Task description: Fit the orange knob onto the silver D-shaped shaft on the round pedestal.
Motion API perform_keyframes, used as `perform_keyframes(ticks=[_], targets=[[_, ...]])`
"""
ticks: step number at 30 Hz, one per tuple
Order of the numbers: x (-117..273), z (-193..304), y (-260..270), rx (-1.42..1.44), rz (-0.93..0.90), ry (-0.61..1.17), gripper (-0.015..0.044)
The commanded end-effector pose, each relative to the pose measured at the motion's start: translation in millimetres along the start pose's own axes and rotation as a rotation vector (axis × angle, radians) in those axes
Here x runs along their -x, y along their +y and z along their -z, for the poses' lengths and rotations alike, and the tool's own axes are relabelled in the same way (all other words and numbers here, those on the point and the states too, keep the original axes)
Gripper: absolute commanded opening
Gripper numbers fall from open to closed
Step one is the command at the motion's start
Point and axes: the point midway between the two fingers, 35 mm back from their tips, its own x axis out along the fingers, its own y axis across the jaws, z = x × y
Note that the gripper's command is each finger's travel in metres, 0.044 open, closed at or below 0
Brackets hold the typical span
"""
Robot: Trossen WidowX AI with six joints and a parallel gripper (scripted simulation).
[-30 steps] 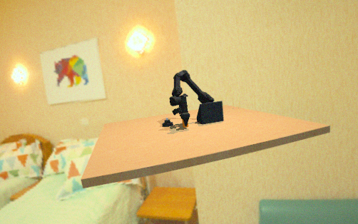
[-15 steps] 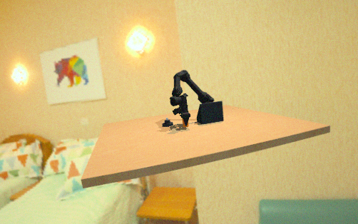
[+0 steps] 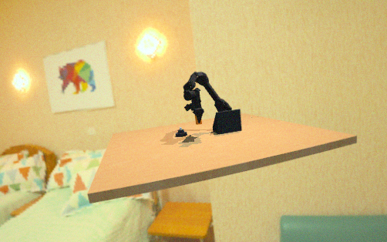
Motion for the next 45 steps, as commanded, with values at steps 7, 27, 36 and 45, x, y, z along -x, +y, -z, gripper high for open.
perform_keyframes(ticks=[7, 27, 36, 45], targets=[[50, 6, -5, -0.011, -0.008, -0.006, 0.0000], [82, -7, 7, 0.000, -0.376, -0.008, 0.0000], [101, -14, 12, 0.001, -0.567, -0.008, 0.0000], [119, -21, 18, 0.002, -0.762, -0.008, 0.0000]])
